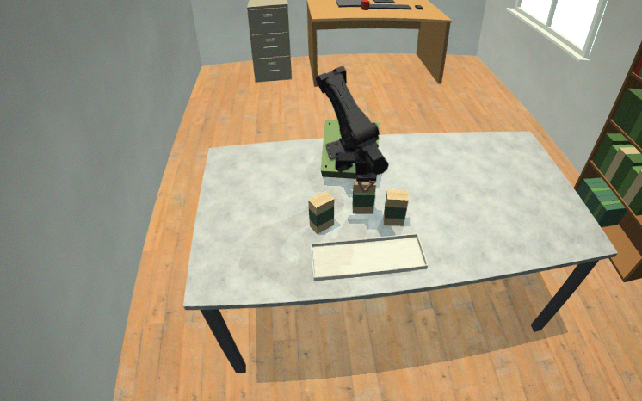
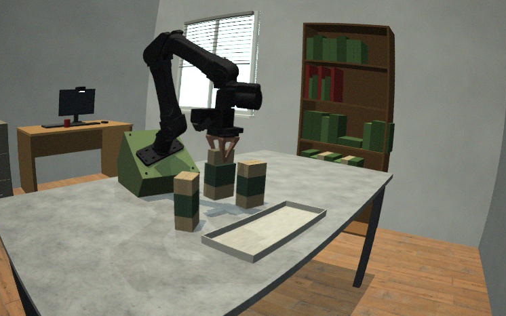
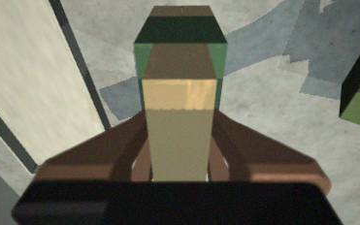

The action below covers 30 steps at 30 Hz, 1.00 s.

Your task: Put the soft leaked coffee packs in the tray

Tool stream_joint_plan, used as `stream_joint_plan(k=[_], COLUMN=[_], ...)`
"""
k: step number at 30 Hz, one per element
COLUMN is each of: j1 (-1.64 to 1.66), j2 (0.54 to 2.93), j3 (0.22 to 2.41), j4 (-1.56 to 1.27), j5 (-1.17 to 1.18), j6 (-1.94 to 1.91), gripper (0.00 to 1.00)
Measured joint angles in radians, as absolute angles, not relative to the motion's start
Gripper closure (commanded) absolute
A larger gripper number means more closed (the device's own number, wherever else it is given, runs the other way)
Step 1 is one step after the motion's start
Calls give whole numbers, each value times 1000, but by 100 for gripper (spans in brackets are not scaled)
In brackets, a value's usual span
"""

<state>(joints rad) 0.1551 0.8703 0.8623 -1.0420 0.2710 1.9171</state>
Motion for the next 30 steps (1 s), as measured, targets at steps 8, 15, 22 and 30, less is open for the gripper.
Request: stream_joint_plan(k=[8, 15, 22, 30], j1=[155, 155, 146, 105], j2=[870, 870, 897, 1008], j3=[862, 862, 890, 1000], j4=[-1042, -1042, -1047, -1035], j5=[271, 271, 271, 258], j6=[1917, 1917, 1911, 1881], gripper=[76, 76, 76, 76])
